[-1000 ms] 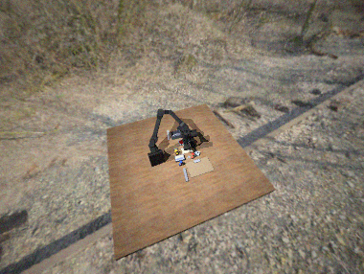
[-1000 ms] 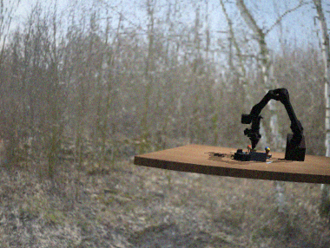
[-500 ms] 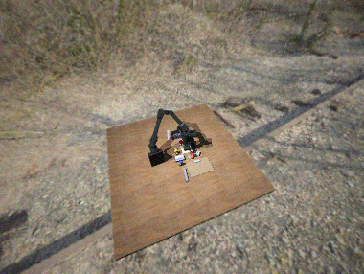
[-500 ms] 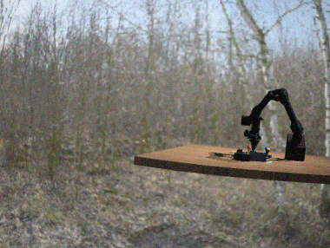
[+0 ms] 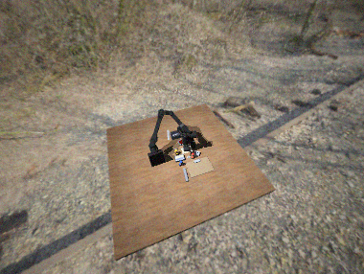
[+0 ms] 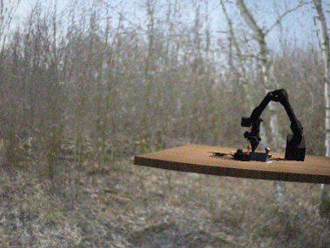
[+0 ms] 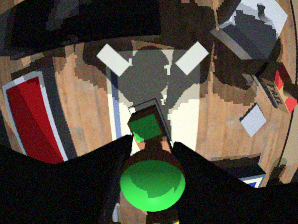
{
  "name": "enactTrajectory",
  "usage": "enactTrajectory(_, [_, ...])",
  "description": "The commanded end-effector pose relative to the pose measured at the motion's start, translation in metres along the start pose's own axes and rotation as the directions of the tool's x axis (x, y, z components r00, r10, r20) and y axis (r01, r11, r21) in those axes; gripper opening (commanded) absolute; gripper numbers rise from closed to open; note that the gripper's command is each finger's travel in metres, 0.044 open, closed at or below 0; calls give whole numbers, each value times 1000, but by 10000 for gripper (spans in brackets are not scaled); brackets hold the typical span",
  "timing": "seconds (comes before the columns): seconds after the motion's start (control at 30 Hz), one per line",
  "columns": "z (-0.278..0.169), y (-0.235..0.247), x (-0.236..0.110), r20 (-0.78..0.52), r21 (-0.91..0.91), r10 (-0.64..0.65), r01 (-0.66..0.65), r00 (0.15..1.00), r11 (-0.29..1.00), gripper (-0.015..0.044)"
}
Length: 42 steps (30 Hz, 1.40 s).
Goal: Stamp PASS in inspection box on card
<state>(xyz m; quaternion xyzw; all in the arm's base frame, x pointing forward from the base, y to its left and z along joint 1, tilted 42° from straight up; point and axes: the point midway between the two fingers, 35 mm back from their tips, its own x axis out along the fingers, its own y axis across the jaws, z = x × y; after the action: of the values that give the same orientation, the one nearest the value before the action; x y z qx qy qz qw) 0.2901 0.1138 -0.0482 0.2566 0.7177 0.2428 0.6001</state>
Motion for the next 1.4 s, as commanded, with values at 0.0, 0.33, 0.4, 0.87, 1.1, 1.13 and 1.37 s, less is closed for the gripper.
enactTrajectory(0.0, [-2, 0, 3, -3, 8, 3, -3, 1000, 1000, 0])
enactTrajectory(0.33, [-2, 0, 4, -2, 8, 3, -3, 1000, 1000, 0])
enactTrajectory(0.4, [-2, 0, 5, -2, 8, 3, -3, 1000, 1000, 0])
enactTrajectory(0.87, [-2, 0, 8, -2, 8, 4, -4, 1000, 1000, 0])
enactTrajectory(1.1, [-2, 0, 8, -2, 8, 4, -4, 1000, 1000, 0])
enactTrajectory(1.13, [-2, 0, 8, -2, 8, 4, -4, 1000, 1000, 0])
enactTrajectory(1.37, [-2, 0, 9, -2, 8, 4, -4, 1000, 1000, 0])
